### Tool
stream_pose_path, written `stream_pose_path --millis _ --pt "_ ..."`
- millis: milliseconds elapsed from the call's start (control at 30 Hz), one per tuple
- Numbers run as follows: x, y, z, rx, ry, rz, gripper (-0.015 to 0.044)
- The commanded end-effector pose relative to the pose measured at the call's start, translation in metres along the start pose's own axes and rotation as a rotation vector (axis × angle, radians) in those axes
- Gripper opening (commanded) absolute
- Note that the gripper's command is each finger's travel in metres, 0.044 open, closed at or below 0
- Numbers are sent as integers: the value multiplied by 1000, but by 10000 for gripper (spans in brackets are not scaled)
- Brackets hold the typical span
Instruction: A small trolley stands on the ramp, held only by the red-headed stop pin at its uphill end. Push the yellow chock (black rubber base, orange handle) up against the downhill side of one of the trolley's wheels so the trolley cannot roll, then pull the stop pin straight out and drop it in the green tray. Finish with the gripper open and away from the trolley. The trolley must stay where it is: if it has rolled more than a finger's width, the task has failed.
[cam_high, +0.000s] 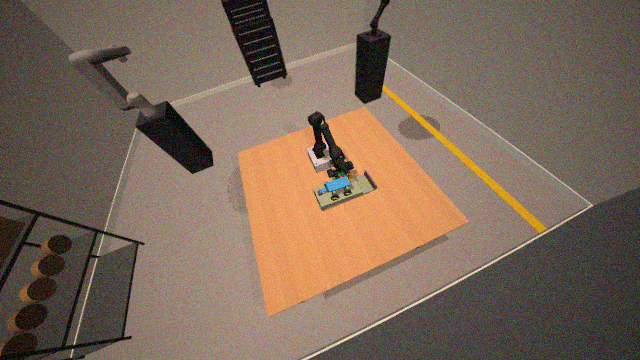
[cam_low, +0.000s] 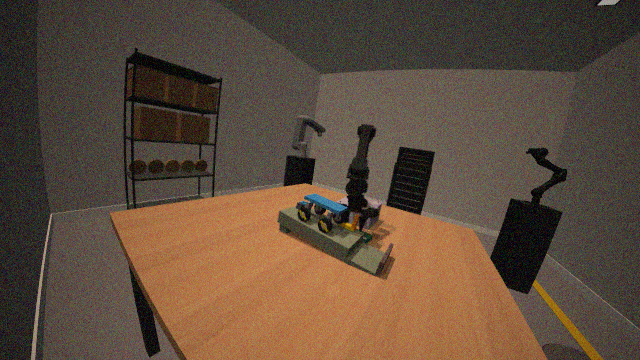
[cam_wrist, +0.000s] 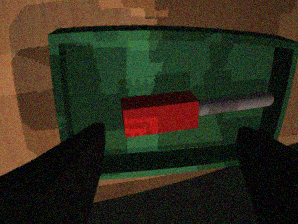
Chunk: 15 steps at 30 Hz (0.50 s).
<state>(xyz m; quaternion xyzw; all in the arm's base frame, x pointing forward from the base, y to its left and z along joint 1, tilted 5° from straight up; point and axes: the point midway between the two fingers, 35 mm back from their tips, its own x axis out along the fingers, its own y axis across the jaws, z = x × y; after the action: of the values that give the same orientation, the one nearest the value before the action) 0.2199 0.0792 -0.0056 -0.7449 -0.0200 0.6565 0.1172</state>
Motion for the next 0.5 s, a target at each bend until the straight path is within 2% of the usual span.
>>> stream_pose_path --millis 0,133,333,467 --pt "0 0 0 0 1 0 340" --pt "-1 0 0 0 0 0 340" --pt "-22 -3 1 -4 -4 -3 340" --pt "-32 -4 2 -4 -5 -3 440"
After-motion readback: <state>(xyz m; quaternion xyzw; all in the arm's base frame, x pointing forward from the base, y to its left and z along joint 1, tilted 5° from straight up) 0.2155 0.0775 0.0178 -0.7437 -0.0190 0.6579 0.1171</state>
